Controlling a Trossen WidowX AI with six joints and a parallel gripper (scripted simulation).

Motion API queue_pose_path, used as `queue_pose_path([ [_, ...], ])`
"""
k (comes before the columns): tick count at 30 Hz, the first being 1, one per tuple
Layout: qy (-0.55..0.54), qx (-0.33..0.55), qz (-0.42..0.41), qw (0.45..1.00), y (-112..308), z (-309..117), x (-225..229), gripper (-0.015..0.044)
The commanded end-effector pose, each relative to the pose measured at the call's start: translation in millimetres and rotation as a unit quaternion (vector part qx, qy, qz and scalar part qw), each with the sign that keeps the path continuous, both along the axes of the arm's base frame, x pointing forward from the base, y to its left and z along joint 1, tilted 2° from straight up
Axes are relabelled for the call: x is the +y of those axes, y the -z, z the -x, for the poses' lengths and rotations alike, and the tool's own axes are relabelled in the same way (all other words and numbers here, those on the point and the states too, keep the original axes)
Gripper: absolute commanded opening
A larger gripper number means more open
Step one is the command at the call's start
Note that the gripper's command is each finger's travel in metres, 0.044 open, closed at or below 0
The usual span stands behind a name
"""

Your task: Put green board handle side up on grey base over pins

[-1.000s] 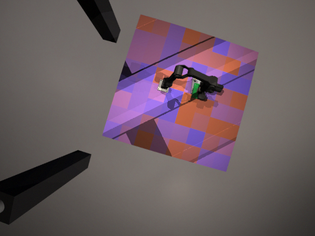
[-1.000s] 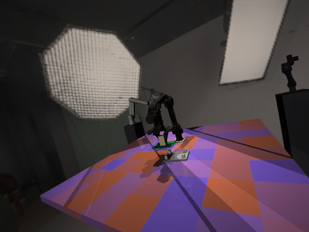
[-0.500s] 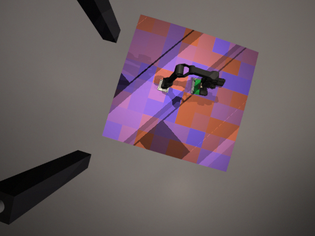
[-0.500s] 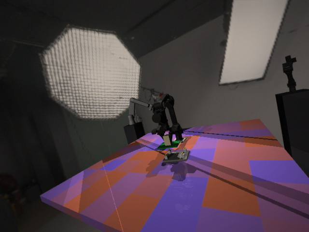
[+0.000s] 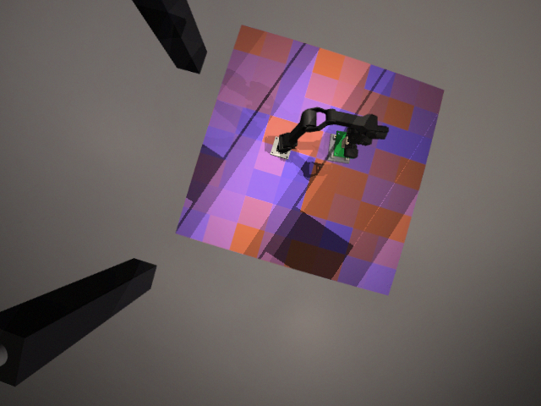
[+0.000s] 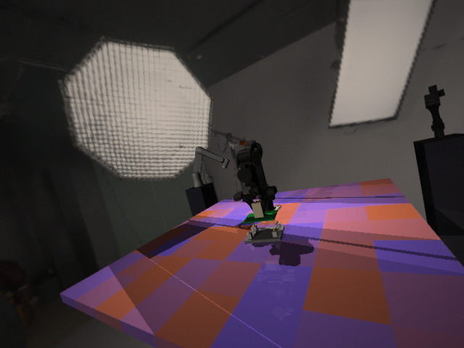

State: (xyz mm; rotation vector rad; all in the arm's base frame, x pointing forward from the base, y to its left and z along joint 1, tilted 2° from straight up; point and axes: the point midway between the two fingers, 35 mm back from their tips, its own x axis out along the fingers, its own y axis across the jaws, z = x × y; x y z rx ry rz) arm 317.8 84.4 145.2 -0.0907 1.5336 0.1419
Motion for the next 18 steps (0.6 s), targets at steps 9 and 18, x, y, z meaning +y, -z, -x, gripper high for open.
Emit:
queue_pose_path([
  [9,0.002,0.001,0.000,1.000,0.3,-0.1,-2.1,0.0000],
  [18,0.002,0.001,0.000,1.000,8.6,-1.3,1.1,0.0000],
])
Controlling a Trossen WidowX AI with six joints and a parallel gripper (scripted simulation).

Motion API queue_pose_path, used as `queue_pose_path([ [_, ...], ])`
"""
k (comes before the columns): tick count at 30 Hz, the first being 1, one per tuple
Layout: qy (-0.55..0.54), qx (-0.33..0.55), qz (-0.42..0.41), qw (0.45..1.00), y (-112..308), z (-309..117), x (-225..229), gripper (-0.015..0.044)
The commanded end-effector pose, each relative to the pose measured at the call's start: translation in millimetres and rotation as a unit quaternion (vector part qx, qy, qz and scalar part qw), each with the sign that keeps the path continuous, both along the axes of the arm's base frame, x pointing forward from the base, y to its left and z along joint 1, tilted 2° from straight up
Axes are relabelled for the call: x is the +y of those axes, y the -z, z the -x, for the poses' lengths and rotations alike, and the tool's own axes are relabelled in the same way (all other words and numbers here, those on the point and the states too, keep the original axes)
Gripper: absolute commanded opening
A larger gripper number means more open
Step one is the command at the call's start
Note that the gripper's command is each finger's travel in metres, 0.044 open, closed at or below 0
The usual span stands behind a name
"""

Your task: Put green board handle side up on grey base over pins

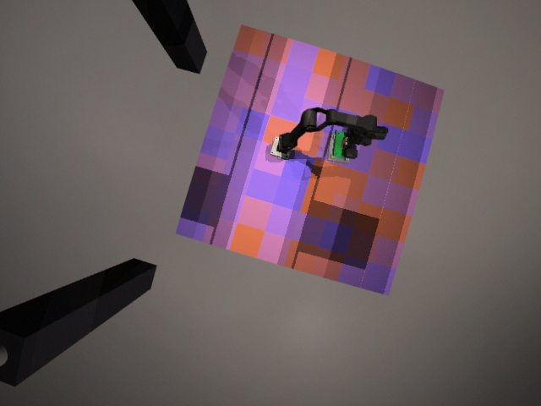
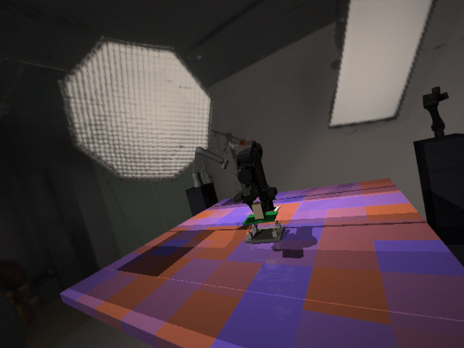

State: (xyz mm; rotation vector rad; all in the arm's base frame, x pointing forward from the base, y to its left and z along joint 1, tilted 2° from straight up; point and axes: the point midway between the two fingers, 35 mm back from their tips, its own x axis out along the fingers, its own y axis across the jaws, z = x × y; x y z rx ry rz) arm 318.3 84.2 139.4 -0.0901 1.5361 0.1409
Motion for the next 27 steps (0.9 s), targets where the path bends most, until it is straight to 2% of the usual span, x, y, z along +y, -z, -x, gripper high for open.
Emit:
queue_pose_path([
  [1,0.002,-0.001,-0.001,1.000,4,-1,2,0.0000],
  [27,0.002,0.001,0.000,1.000,23,-1,2,0.0000],
])
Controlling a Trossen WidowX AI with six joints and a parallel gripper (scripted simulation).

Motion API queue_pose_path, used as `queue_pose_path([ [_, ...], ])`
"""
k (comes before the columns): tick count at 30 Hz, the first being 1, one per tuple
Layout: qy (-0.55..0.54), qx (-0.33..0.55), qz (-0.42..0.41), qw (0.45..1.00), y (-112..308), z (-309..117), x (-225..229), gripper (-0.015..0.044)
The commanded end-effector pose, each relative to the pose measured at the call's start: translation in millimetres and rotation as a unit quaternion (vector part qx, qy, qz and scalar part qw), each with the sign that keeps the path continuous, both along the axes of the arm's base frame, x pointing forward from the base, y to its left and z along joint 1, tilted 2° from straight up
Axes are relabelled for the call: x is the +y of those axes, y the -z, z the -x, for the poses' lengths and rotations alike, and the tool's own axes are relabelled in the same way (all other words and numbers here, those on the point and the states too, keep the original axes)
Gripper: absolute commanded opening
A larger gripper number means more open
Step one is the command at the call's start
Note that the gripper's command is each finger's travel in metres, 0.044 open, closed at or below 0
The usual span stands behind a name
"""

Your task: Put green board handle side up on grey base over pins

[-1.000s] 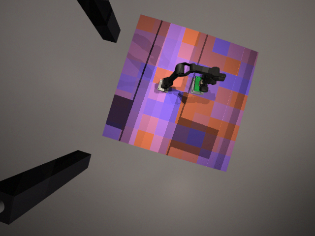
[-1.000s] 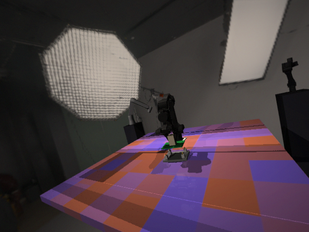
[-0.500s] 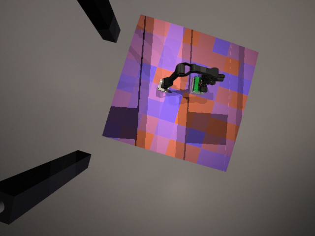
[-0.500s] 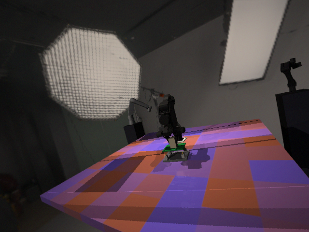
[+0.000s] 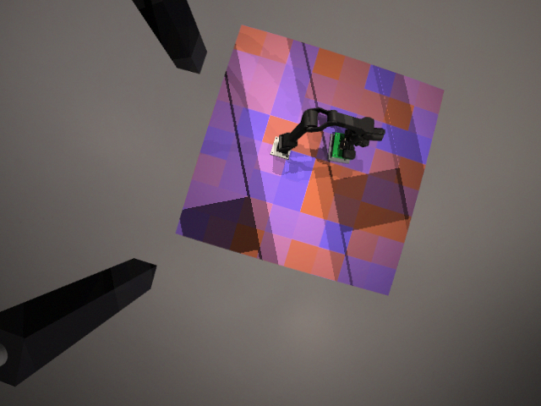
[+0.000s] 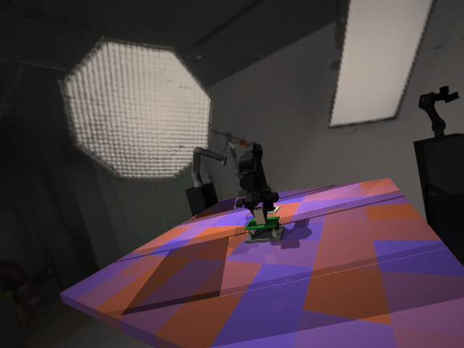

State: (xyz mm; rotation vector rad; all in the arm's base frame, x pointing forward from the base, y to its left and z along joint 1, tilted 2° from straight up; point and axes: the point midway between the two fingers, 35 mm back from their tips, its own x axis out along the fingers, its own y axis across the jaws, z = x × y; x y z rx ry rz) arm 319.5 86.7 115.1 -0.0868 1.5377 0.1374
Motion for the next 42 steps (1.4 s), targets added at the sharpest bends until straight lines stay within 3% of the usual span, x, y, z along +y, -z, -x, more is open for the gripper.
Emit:
queue_pose_path([
  [1,0.000,0.000,0.000,1.000,-1,0,0,0.0000],
  [25,0.000,0.000,0.000,1.000,12,-1,1,0.0000],
  [42,0.000,0.001,0.000,1.000,8,-1,0,0.0440],
])
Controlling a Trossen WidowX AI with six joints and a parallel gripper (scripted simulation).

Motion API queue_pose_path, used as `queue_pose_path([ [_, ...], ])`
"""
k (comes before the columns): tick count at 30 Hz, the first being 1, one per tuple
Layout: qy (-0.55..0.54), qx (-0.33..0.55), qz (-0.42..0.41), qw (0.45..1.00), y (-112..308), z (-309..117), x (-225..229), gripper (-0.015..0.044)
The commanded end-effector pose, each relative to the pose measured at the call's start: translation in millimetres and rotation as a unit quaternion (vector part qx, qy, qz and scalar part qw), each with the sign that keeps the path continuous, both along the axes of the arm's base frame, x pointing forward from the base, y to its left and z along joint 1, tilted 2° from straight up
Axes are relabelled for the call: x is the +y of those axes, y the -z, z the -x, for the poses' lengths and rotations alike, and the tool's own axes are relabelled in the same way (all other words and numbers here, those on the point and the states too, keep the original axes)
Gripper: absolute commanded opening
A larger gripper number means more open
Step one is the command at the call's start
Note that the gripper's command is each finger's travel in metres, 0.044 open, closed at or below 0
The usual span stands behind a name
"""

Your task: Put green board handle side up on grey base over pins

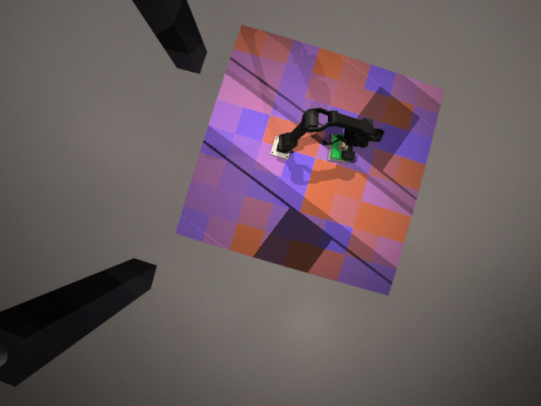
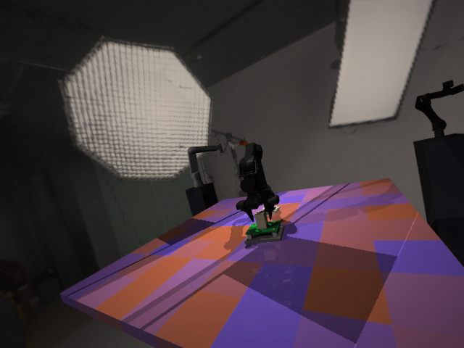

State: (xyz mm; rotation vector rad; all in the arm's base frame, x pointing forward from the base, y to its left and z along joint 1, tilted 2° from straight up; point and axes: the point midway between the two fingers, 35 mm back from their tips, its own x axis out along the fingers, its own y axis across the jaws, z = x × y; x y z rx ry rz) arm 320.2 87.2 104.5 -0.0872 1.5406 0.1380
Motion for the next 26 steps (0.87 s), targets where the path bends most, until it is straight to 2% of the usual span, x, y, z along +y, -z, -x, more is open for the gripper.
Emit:
queue_pose_path([
  [1,0.000,0.000,0.000,1.000,-6,0,0,0.0440],
  [13,0.000,0.000,0.000,1.000,-42,1,-1,0.0440],
  [18,0.001,0.001,0.001,1.000,-82,5,-4,0.0440],
  [26,0.001,0.002,0.001,1.000,-83,5,-4,0.0440],
])
